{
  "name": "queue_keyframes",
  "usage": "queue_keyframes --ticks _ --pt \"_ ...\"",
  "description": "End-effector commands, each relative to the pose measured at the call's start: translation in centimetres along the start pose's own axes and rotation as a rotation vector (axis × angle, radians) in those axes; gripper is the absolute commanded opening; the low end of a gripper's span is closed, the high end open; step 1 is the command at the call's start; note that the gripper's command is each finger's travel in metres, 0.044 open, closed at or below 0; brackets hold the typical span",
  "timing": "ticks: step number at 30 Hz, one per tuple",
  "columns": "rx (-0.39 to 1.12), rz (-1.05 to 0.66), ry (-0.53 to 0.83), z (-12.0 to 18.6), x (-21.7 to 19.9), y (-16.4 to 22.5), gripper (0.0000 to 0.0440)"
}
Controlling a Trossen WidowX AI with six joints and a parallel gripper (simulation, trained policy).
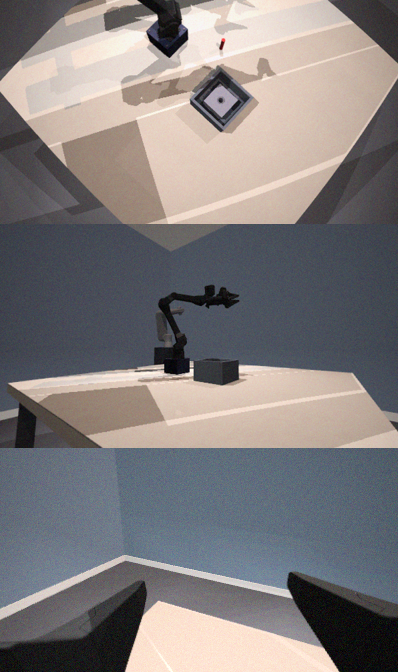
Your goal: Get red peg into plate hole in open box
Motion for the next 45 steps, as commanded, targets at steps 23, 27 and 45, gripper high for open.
queue_keyframes --ticks 23,27,45 --pt "0.800 -0.338 0.334 1.7 -4.7 21.1 0.0440" --pt "0.897 -0.390 0.427 3.0 -5.6 23.2 0.0440" --pt "1.213 -0.592 0.933 10.2 -9.2 29.4 0.0432"
Point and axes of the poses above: the point midway between the two fingers, 35 mm back from their tips, its own z axis back along the fingers, its own x axis across the jaws, y = z × x, the point moved 2 cm from there along z, back along the fingers, and after that the axes turned 9 degrees about -z, right-handed, at the moved point
